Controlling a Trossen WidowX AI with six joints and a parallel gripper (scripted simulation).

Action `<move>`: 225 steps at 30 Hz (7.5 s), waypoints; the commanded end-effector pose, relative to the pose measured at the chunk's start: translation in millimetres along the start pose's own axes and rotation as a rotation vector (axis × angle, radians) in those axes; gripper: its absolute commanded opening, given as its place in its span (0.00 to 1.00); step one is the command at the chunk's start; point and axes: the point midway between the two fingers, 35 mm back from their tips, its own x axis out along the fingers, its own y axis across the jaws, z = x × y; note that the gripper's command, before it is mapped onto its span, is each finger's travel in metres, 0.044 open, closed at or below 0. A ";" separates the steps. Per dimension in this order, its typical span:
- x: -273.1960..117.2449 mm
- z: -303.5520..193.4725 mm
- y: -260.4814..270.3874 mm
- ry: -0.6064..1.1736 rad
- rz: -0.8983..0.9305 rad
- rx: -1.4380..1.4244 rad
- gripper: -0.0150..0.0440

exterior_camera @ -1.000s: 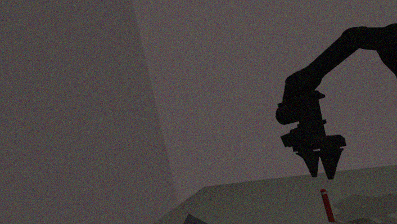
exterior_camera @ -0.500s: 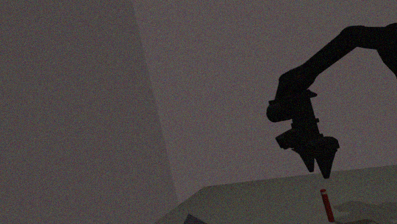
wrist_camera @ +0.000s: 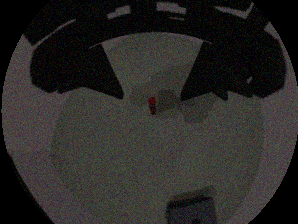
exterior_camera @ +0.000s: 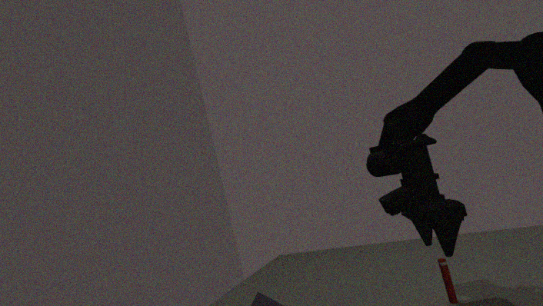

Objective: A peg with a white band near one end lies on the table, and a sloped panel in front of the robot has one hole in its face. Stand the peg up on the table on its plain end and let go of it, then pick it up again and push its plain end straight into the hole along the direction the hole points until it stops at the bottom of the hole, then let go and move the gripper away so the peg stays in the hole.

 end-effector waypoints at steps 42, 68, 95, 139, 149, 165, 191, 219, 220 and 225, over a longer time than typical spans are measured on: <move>56.0 -0.7 0.7 0.002 0.003 0.000 0.69; 28.7 0.9 -1.6 0.003 0.002 0.003 0.25; -23.7 18.8 1.0 -0.040 -0.027 -0.065 0.25; -34.4 102.9 31.1 -0.281 -0.165 -0.459 0.25; -38.8 120.8 41.9 -0.338 -0.195 -0.550 0.25; -47.2 147.7 62.4 -0.431 -0.243 -0.697 0.25; -64.1 185.7 102.9 -0.587 -0.320 -0.936 0.25; -45.6 222.5 121.3 -0.650 -0.350 -1.025 0.25; -44.3 223.9 121.7 -0.651 -0.350 -1.027 0.25; -37.4 230.9 124.0 -0.657 -0.353 -1.034 0.25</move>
